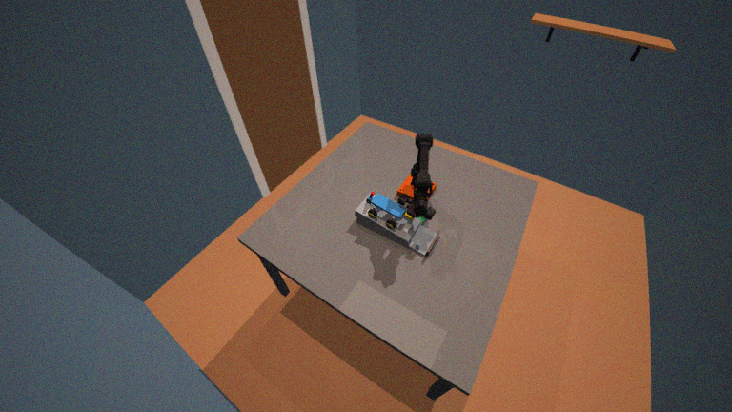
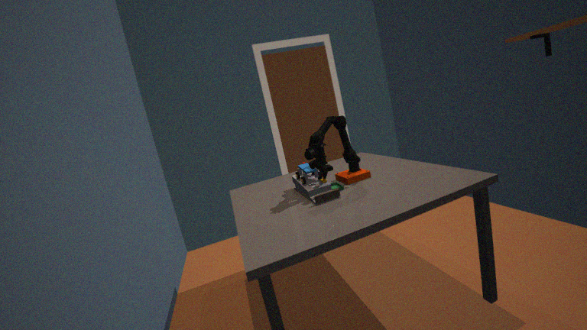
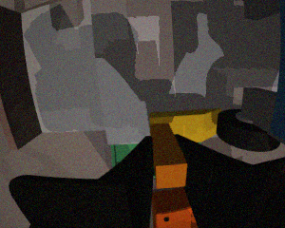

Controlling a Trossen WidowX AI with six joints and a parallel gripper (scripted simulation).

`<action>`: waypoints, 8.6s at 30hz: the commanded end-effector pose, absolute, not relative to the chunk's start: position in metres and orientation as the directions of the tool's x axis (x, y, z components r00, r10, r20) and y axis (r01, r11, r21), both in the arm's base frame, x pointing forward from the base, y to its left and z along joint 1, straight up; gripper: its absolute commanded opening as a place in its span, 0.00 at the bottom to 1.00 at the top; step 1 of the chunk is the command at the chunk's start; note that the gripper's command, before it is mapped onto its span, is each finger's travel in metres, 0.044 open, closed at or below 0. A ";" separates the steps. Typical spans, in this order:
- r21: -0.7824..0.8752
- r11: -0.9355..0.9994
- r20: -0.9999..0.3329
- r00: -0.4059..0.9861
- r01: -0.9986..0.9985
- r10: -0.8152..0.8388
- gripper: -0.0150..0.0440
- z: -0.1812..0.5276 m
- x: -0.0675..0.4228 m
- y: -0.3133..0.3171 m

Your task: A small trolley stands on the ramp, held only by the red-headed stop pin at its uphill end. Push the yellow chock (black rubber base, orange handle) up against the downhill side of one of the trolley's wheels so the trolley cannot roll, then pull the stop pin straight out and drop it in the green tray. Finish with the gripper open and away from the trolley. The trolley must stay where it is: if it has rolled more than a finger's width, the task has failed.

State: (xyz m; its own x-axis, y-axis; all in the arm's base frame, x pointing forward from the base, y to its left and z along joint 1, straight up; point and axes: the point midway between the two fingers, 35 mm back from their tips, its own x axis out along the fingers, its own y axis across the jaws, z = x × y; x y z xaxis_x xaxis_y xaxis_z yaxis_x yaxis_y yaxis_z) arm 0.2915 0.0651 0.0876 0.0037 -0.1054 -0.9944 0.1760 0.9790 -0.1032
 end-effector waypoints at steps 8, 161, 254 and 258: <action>-0.098 0.980 -0.995 0.005 0.174 -0.100 0.25 0.088 0.291 0.062; -0.037 0.173 -0.950 -0.019 -0.984 -0.312 0.35 0.135 0.289 -0.169; -0.032 0.168 -0.949 -0.023 -0.985 -0.314 0.25 0.182 0.262 -0.189; -0.031 0.168 -0.949 -0.024 -0.985 -0.314 0.25 0.180 0.249 -0.187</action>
State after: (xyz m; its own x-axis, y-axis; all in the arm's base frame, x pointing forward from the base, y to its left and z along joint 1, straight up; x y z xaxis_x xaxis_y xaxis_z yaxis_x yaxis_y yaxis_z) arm 0.2583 -0.1885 0.1793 -0.0311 -0.3128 -0.9493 -0.9847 0.1728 -0.0246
